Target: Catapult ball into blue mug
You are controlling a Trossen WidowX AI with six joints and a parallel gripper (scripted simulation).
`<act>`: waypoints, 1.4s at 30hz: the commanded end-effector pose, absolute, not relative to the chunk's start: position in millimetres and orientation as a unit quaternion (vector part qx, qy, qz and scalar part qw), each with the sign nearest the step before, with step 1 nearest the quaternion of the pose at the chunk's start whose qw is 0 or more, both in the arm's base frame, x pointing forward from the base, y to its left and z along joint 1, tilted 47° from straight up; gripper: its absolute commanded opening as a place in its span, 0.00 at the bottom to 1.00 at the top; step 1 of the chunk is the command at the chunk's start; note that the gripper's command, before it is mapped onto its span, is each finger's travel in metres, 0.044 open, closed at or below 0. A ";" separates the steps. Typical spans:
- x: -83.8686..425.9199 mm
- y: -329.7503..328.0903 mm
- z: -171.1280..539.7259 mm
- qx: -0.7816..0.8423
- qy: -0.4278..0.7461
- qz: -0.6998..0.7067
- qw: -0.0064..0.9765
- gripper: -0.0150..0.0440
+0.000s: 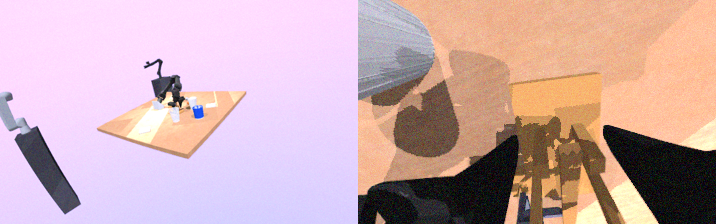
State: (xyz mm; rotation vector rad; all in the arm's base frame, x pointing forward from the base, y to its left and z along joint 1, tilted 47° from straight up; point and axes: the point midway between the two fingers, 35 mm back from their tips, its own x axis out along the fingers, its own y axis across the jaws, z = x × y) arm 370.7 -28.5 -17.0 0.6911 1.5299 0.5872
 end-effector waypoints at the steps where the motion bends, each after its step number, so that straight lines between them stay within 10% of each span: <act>1: 374.7 -52.9 2.0 0.300 0.666 0.253 0.634 1.00; 20: 369.0 -131.6 74.7 0.324 0.649 0.206 0.657 1.00; 26: 373.7 -45.0 101.1 0.288 0.650 0.243 0.660 0.76; 42: 304.5 110.1 164.9 0.233 0.630 0.330 0.664 0.76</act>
